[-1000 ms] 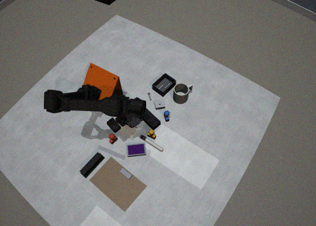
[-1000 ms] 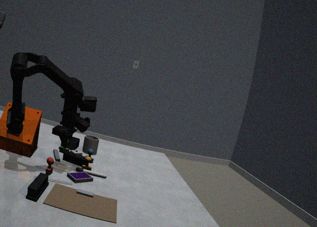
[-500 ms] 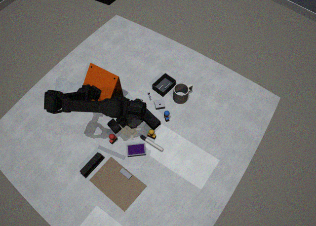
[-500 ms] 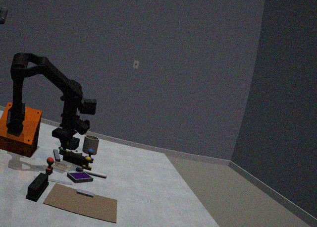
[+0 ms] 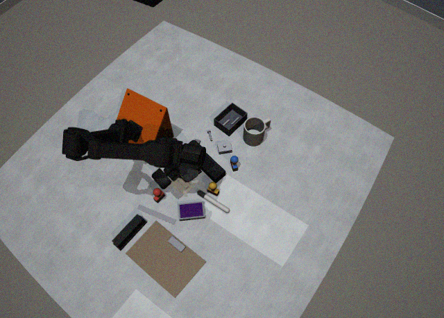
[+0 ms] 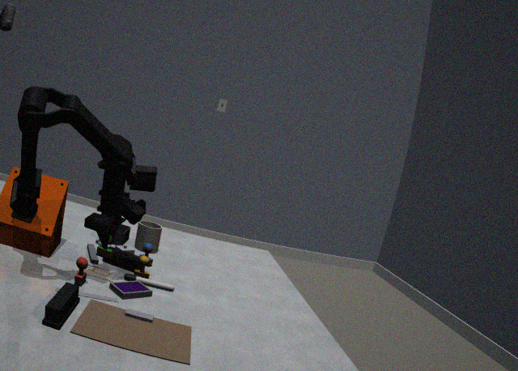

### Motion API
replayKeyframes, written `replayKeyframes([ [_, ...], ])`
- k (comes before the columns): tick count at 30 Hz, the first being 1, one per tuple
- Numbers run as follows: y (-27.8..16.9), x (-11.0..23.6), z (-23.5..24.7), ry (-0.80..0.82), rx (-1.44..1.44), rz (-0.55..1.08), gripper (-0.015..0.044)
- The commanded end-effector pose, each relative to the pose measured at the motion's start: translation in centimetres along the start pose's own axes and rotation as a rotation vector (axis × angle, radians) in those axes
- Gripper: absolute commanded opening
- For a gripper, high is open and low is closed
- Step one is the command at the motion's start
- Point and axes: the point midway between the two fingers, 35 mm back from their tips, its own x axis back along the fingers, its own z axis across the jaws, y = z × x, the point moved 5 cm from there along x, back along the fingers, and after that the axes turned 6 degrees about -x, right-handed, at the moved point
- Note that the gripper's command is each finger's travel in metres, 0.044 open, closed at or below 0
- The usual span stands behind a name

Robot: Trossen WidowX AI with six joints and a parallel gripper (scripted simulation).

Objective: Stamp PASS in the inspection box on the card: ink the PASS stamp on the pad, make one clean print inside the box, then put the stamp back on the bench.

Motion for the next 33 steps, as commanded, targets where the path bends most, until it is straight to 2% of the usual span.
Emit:
replayKeyframes([
  [1,-0.1,-0.4,0.0,-0.004,0.006,-0.001,0.0000],
  [33,-0.1,-2.5,-0.4,-0.005,0.006,-0.004,0.0000],
])
